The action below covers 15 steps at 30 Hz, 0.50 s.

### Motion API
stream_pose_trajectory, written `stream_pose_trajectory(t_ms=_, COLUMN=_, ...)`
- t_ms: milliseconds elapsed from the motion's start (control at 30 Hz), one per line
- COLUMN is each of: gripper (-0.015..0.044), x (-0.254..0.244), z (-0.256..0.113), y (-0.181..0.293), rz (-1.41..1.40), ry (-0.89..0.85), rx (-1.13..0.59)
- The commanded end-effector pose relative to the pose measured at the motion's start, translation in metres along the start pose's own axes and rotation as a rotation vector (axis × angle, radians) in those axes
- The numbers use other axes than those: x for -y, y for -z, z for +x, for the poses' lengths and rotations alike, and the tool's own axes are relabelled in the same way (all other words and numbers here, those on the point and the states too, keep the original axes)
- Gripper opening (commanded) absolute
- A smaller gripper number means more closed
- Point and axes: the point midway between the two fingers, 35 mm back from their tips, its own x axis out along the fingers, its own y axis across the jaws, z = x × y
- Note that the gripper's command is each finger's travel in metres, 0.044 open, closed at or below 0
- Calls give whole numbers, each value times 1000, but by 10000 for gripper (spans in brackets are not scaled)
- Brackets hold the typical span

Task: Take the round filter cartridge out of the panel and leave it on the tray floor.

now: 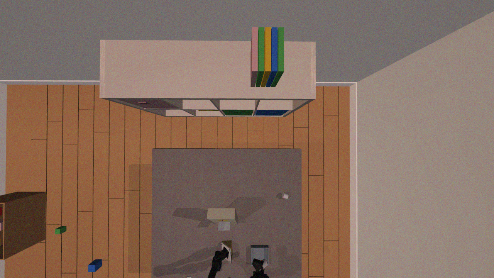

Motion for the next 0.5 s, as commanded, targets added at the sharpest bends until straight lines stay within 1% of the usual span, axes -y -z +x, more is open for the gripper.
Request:
stream_pose_trajectory(t_ms=0, gripper=0, x=20, z=15, y=12, rz=70, ry=40, rx=-4)
stream_pose_trajectory(t_ms=333, gripper=0, x=65, z=47, y=48, rz=239, ry=143, rx=-14)
stream_pose_trajectory(t_ms=467, gripper=0, x=71, z=52, y=55, rz=265, ry=157, rx=-16)
